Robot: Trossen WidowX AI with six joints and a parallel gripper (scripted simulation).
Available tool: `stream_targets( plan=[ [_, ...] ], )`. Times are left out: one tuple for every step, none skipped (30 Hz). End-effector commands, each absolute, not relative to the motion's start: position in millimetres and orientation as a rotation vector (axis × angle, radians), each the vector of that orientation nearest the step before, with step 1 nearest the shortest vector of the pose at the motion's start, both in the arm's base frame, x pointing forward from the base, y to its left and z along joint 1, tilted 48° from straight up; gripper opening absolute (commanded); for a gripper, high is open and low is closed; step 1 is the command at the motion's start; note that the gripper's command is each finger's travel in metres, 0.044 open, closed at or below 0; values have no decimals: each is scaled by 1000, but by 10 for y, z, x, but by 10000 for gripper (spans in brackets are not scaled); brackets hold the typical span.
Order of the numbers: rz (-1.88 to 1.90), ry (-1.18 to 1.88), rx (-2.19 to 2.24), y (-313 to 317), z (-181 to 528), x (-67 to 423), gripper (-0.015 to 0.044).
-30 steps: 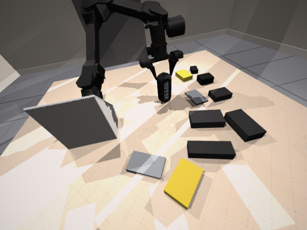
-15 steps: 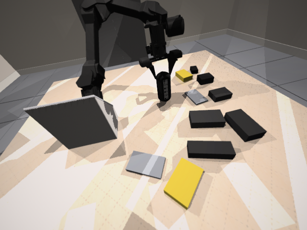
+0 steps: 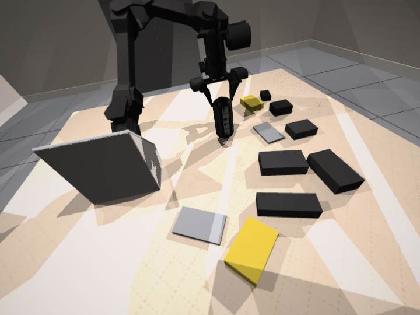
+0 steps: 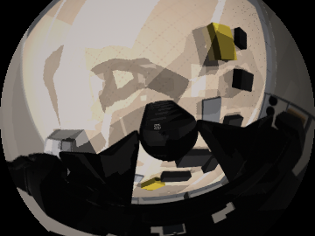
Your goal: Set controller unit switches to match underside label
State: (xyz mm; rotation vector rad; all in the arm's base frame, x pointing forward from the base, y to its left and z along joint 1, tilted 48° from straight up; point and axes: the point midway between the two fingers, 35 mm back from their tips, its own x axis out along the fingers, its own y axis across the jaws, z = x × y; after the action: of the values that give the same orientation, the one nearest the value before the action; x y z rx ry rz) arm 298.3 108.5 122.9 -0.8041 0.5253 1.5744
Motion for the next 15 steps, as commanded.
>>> stream_targets(
  plan=[
    [1589, 511, -788, 1154, 1257, 2960, 338],
    [1590, 509, -786, 1160, 1262, 2958, 338],
    [1590, 507, -784, 1166, 1266, 2957, 338],
    [1591, 506, -782, 1171, 1271, 2955, 338],
    [1592, 504, -780, 1177, 1275, 2954, 338],
    [1593, 502, -778, 1183, 1280, 2952, 338],
    [1594, 500, -776, 1189, 1284, 2951, 338],
    [1594, 499, -774, 1195, 1289, 2949, 338],
    [1595, 497, -772, 1201, 1293, 2948, 338],
    [1596, 495, -770, 1207, 1297, 2946, 338],
    [1597, 493, -768, 1213, 1301, 2945, 338],
    [1597, 491, -766, 1219, 1306, 2943, 338],
    [1598, 490, -764, 1225, 1310, 2941, 338],
    [1599, 488, -762, 1231, 1314, 2940, 338],
    [1600, 486, -760, 1237, 1318, 2938, 338]
  ],
)
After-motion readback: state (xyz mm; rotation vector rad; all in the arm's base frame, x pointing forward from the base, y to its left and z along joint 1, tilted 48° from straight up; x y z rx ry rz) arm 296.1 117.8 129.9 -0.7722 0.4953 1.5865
